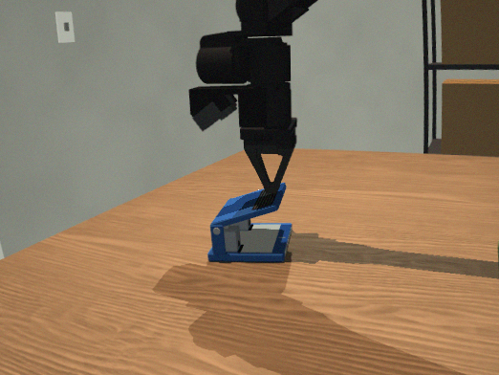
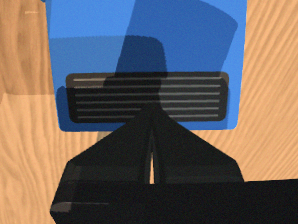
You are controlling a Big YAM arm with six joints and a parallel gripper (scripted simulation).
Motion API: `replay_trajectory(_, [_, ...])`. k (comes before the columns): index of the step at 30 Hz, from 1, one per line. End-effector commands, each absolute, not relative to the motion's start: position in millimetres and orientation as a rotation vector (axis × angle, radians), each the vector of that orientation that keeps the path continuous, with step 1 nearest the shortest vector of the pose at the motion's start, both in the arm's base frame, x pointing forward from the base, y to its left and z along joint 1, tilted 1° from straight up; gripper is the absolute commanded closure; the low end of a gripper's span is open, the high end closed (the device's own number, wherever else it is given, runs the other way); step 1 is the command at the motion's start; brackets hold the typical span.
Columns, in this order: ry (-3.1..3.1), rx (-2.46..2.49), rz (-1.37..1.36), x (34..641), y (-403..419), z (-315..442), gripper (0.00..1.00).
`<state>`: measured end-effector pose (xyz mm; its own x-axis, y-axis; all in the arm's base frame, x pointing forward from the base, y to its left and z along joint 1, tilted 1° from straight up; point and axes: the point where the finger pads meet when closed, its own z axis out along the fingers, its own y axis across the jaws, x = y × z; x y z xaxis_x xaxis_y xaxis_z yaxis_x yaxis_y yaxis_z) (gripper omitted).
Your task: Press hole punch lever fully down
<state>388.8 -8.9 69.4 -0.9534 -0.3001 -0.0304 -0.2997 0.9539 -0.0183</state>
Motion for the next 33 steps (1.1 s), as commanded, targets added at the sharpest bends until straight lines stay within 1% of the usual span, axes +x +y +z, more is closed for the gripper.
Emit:
replay_trajectory(1, [3.143,-0.482,-0.004,372,-13,49,1.00])
replay_trajectory(33, [3.134,-0.480,-0.007,370,-14,39,1.00])
